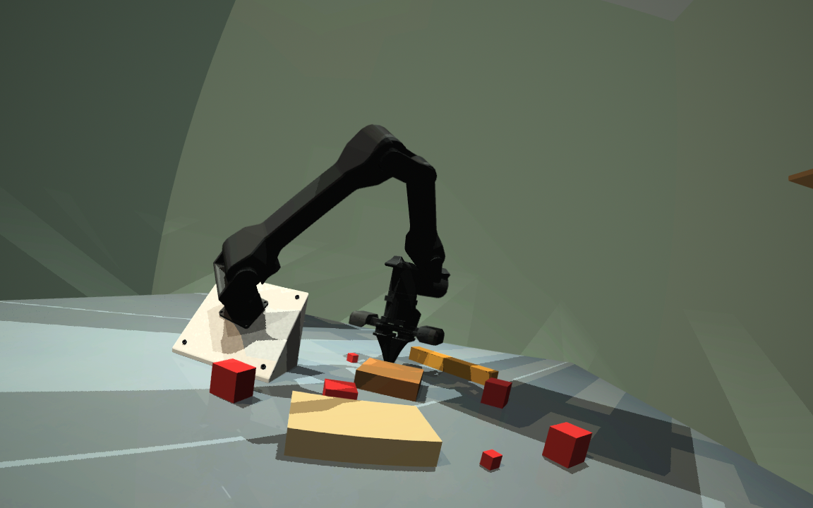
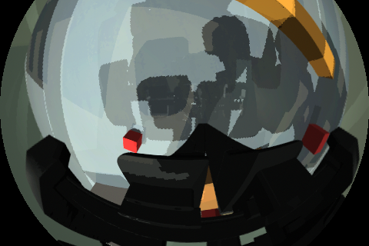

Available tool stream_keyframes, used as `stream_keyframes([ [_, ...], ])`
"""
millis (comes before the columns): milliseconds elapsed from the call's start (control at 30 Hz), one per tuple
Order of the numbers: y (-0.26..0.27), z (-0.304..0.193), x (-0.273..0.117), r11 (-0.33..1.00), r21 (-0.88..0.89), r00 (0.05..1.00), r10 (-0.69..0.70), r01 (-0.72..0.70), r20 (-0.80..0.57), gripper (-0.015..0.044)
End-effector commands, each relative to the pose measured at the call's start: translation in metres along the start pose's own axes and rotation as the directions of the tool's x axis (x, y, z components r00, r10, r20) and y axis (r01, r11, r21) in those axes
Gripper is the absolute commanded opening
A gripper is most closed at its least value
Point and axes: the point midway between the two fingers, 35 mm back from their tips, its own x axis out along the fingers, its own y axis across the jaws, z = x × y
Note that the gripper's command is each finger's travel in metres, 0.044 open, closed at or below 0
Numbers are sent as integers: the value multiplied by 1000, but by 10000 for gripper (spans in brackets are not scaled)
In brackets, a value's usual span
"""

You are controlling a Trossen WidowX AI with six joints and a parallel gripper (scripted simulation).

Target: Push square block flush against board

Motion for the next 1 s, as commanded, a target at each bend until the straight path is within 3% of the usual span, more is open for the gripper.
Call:
stream_keyframes([
  [0,-1,6,-2,1000,7,1000,-1,1,7,0],
  [200,0,1,-57,1000,6,1000,1,-1,9,0],
  [400,1,0,-57,1000,1,1000,1,-1,9,0],
  [667,9,-29,-57,975,-220,1000,1,0,7,0],
  [867,10,-31,-57,972,-235,1000,1,0,7,0],
  [967,9,-30,-28,972,-237,1000,1,1,7,0],
])
